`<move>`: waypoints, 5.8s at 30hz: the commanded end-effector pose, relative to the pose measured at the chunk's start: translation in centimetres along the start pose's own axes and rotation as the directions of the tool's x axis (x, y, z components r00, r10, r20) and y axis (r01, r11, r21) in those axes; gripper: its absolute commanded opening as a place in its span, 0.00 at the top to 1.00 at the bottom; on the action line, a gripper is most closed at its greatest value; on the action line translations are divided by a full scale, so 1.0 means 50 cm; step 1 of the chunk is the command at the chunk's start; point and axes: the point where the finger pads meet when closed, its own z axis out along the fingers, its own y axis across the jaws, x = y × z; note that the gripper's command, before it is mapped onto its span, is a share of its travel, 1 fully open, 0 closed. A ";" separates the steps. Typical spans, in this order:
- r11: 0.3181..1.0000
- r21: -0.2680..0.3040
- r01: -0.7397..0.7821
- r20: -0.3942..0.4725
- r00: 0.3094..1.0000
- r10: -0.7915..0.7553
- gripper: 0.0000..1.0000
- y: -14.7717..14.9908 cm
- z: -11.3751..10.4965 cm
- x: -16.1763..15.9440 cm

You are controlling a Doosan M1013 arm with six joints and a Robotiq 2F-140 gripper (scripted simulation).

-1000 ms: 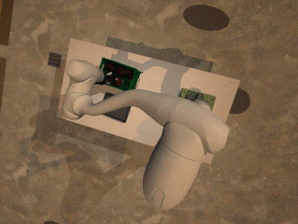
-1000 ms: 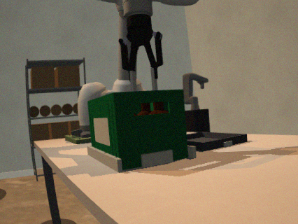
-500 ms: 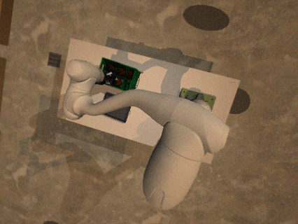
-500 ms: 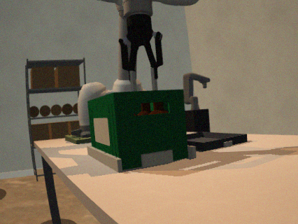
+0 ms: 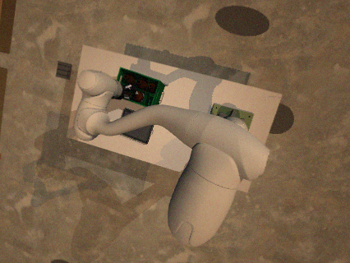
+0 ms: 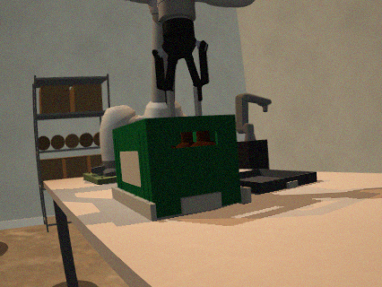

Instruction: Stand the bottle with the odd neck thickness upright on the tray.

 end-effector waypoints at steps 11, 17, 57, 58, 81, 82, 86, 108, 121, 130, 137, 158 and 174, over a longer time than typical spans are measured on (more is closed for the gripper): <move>1.000 0.000 0.000 0.000 1.000 0.000 0.62 0.000 0.007 0.000; 1.000 0.000 0.000 0.000 1.000 0.000 0.62 0.000 0.013 0.000; 1.000 0.000 0.000 0.000 1.000 0.000 0.62 0.000 0.082 0.000; 1.000 0.000 0.000 0.000 1.000 0.000 0.62 0.000 0.082 0.000; 1.000 0.000 0.000 0.000 1.000 0.000 0.62 0.000 0.083 0.000; 1.000 0.000 0.000 0.000 1.000 0.000 0.62 0.000 0.083 0.000; 1.000 0.000 0.000 0.000 1.000 0.000 0.62 0.000 0.083 0.000; 1.000 0.000 0.000 0.000 1.000 0.000 1.00 0.000 0.083 0.000; 1.000 0.000 0.000 0.000 1.000 0.000 1.00 0.000 0.083 0.000; 1.000 0.000 0.000 0.000 1.000 0.000 1.00 0.000 0.083 0.000; 1.000 0.000 0.000 0.000 1.000 0.000 1.00 0.000 0.083 0.000; 1.000 0.000 0.000 0.000 1.000 0.000 1.00 0.000 0.083 0.000; 1.000 0.000 0.000 0.000 1.000 0.000 0.62 0.000 0.083 0.000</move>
